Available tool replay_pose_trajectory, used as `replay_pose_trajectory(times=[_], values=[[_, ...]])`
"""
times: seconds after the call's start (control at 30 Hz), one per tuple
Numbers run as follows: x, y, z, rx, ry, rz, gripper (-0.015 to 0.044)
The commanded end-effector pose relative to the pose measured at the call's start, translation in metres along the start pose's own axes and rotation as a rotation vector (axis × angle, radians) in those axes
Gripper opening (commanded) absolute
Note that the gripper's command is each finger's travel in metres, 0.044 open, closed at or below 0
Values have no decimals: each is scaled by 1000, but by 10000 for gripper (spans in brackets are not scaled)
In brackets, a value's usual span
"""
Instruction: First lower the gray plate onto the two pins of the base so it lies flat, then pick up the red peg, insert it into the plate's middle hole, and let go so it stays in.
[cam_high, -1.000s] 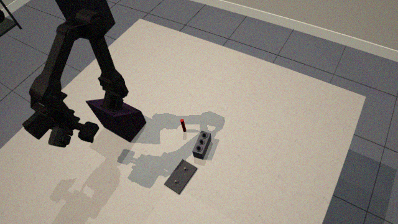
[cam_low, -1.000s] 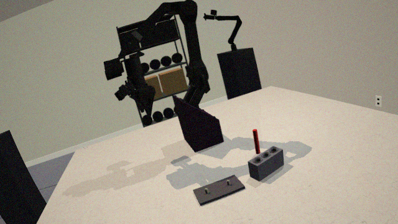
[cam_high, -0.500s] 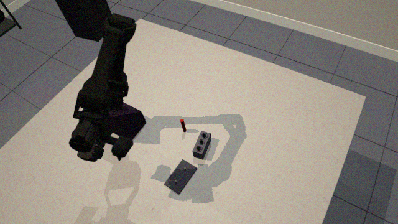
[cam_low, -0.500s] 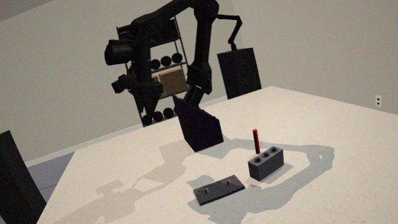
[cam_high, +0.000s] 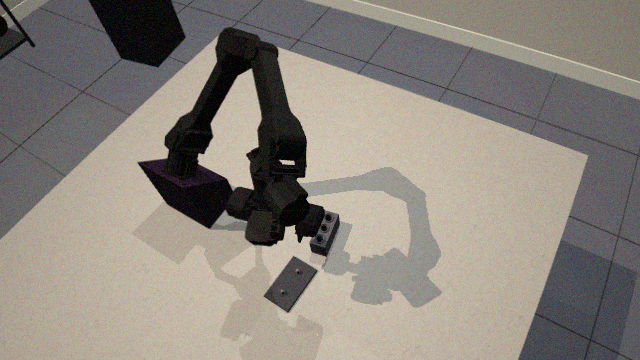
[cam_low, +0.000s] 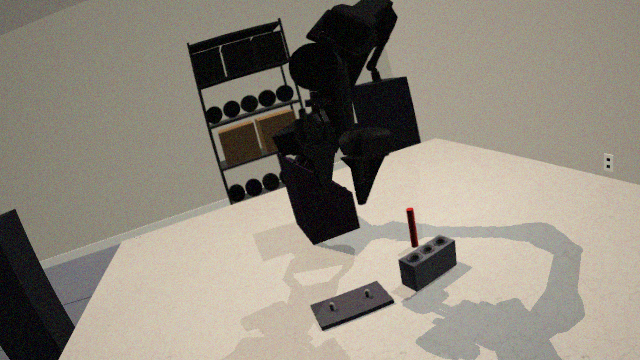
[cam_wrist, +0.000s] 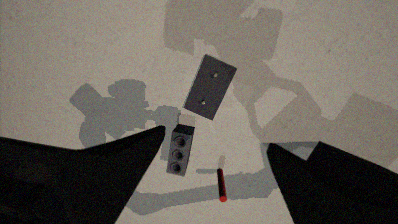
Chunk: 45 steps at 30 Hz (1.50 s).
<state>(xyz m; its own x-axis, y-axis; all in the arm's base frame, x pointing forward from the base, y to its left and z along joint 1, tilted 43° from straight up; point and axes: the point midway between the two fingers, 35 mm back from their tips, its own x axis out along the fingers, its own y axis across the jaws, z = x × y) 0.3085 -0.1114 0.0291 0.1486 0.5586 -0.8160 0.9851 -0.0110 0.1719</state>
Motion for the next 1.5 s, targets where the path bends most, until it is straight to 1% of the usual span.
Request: replay_pose_trajectory(times=[0.0,0.1,0.17,0.27,0.4,0.43,0.53,0.57,0.73,0.83,0.97,1.47], values=[[7,36,-50,24,66,12,440],[12,57,-92,45,126,9,440],[13,61,-102,50,141,6,440],[13,51,-100,50,140,6,440],[16,50,-101,50,140,6,440],[24,50,-101,50,140,6,440],[68,51,-108,50,141,7,440],[75,51,-109,50,143,7,440],[80,51,-110,50,143,7,440],[92,54,-113,50,144,7,440],[94,54,-113,50,144,7,440],[118,55,-116,50,143,7,440]])
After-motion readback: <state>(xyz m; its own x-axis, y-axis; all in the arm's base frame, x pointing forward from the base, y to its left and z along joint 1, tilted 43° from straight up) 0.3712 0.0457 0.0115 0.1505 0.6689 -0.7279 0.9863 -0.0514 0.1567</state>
